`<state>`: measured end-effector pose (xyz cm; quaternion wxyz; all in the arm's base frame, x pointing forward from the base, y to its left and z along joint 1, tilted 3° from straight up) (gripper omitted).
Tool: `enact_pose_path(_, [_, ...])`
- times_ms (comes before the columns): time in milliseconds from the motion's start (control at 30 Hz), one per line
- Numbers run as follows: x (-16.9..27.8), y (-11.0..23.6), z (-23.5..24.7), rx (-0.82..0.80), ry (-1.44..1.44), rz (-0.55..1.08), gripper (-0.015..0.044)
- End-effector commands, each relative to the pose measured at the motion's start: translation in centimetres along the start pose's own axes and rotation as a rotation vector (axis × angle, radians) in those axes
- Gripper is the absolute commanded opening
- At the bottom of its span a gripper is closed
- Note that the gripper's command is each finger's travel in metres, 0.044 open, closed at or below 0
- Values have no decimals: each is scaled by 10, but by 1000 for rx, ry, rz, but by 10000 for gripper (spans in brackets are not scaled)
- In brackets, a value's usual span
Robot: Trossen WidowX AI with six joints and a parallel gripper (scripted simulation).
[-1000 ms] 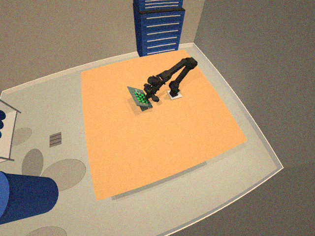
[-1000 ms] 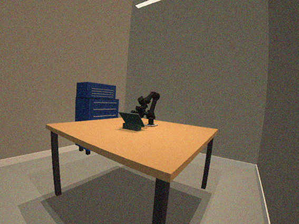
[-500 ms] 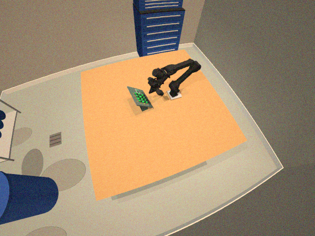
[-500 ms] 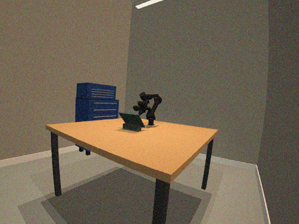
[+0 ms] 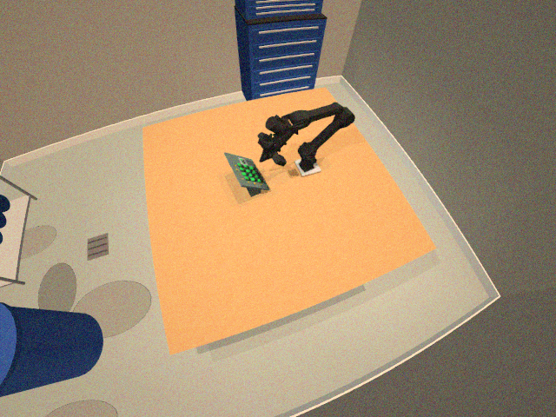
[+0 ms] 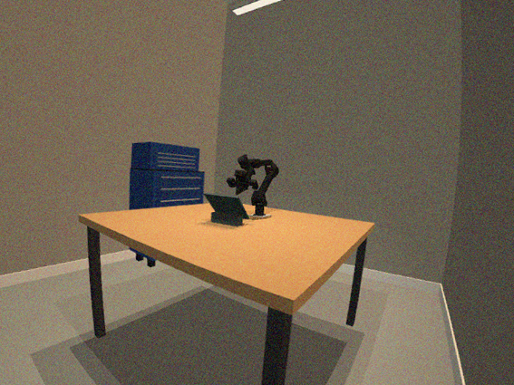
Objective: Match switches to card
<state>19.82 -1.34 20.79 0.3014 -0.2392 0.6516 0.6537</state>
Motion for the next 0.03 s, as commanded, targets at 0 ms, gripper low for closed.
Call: enact_pose_path(0, [0,-1,0,-4,3,6,0])
Point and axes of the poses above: the point midway between the two fingers, 35 mm back from their tips, its own y axis back along the fingers, its own z axis across the jaws, x = y × z, the point moved 5 cm from there along y, back along the fingers, and after that the axes turned 8 degrees about -y, right-handed, at the moved point
